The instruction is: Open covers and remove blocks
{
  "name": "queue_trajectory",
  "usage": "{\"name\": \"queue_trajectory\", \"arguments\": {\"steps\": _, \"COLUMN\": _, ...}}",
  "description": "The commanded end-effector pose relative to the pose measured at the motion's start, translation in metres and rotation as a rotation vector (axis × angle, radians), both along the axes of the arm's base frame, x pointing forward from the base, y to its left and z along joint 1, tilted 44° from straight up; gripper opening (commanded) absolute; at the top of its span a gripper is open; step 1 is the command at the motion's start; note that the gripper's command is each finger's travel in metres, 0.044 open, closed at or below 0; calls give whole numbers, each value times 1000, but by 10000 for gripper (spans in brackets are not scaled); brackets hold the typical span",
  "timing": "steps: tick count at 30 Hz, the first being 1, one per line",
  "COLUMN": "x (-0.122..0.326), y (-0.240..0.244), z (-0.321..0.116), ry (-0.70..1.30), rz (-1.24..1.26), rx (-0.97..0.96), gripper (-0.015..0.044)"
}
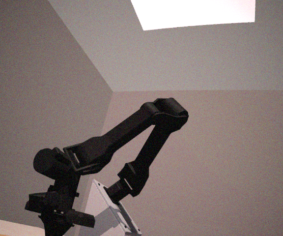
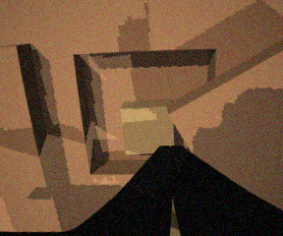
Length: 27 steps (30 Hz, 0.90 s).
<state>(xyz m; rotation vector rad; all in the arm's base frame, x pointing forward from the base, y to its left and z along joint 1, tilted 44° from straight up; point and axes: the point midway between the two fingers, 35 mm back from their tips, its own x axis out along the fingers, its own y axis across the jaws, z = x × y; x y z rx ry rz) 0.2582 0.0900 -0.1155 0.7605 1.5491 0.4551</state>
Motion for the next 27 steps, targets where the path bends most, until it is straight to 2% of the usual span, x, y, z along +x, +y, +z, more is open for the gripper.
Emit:
{"name": "queue_trajectory", "arguments": {"steps": 1, "x": 5, "y": -3, "z": -2, "ry": -8, "rz": 3, "rx": -3, "gripper": 0}}
{"name": "queue_trajectory", "arguments": {"steps": 27, "x": 21, "y": -21, "z": -19, "ry": -10, "rz": 3, "rx": -4, "gripper": 0}}
